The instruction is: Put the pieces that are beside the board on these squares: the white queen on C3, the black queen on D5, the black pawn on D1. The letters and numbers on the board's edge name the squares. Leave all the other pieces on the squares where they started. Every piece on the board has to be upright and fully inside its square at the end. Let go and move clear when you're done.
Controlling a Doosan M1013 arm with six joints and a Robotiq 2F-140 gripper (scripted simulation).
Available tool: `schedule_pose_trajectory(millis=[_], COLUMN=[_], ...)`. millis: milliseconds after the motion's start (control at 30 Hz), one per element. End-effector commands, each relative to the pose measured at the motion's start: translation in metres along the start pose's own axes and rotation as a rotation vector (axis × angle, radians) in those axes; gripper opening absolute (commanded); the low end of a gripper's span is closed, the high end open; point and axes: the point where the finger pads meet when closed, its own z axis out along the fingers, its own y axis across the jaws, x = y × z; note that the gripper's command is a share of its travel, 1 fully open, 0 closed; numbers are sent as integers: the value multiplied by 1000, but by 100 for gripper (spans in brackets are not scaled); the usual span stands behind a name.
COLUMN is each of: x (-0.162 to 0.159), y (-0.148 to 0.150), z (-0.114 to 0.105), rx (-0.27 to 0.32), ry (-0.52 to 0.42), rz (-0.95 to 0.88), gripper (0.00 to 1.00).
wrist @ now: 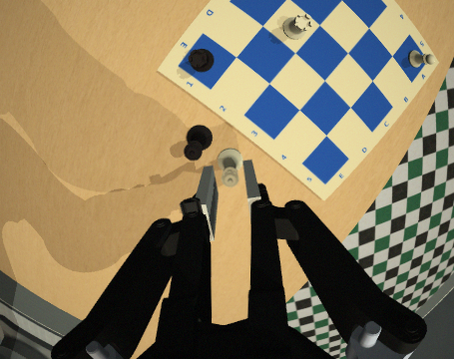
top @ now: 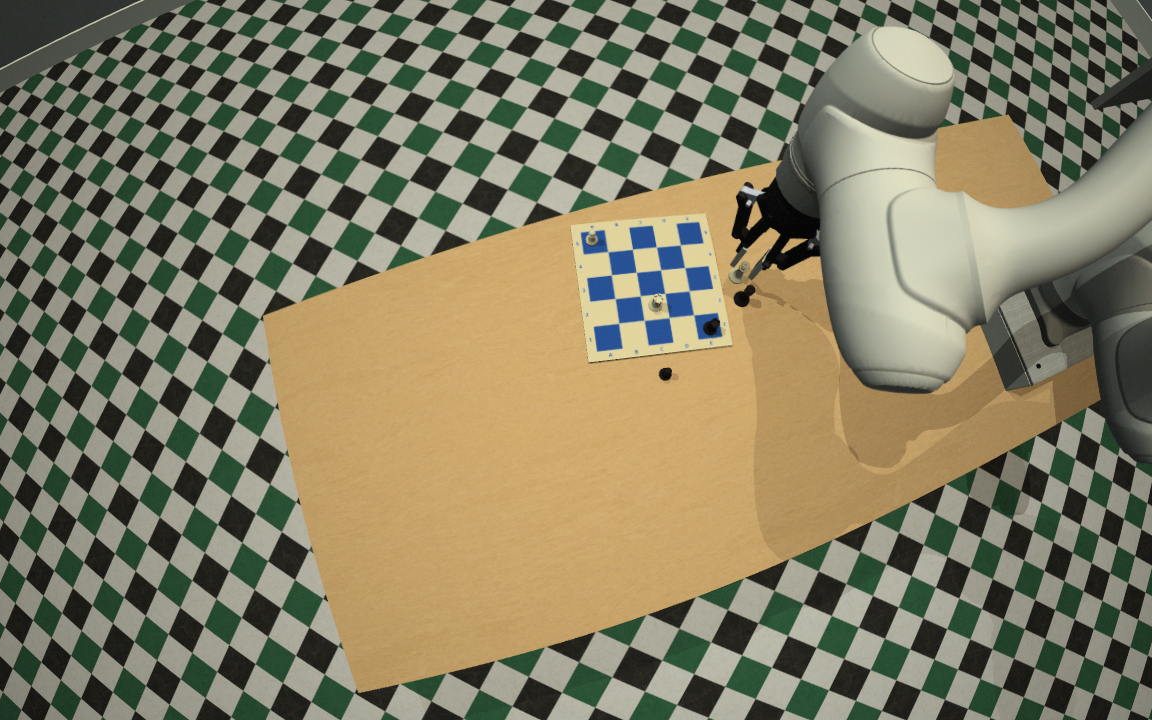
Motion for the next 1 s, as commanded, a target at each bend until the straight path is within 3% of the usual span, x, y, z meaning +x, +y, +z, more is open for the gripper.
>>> schedule_pose_trajectory(millis=[0,367,967], x=[0,0,0], y=[0,0,0], z=[9,23,23], rx=[0,0,0], ry=[0,0,0], rz=[0,0,0], gripper=[25,25,25])
